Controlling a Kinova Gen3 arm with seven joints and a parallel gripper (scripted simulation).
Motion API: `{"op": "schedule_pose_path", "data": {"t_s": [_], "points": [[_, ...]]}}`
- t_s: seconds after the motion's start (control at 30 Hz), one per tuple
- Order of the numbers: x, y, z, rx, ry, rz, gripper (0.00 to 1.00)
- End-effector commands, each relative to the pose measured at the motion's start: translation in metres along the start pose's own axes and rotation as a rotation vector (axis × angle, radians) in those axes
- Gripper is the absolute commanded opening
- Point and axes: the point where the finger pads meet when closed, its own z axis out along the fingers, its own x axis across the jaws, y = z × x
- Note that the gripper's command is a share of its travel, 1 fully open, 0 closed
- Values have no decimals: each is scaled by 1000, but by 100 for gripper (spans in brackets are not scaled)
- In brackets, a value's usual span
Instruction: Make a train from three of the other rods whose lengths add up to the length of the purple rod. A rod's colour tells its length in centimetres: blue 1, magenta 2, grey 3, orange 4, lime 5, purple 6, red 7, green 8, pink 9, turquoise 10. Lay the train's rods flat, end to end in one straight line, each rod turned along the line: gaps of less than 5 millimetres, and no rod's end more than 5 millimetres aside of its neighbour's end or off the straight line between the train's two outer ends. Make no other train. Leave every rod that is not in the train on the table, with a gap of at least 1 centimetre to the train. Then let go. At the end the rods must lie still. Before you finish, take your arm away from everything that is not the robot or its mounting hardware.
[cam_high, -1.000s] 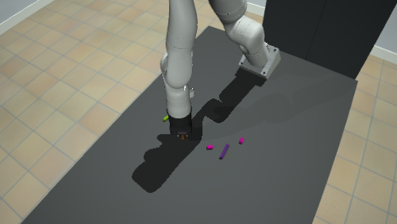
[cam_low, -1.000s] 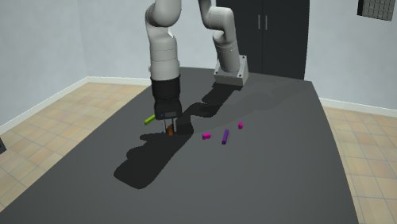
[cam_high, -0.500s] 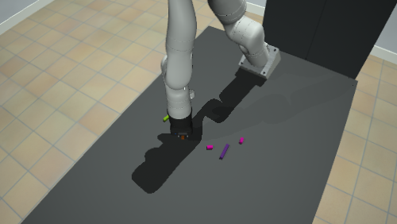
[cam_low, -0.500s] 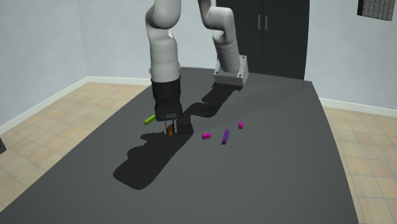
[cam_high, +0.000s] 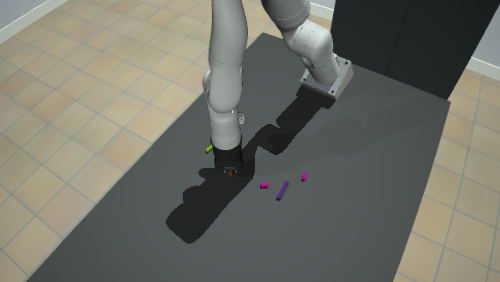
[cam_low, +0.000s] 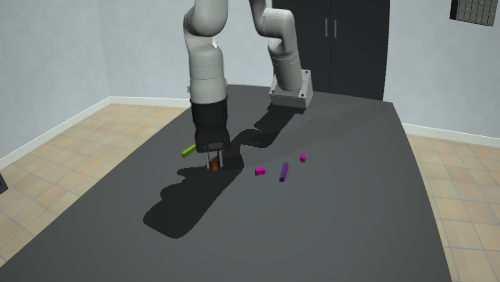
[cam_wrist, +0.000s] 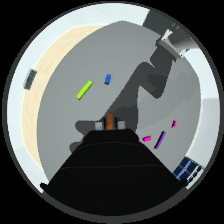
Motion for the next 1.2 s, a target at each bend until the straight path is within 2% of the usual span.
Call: {"op": "schedule_pose_path", "data": {"t_s": [0.0, 0.47, 0.5, 1.17], "points": [[0, 0, 0, -1, -1, 0, 54], [0, 0, 0, -1, -1, 0, 54], [0, 0, 0, -1, -1, 0, 24], [0, 0, 0, -1, -1, 0, 24]]}}
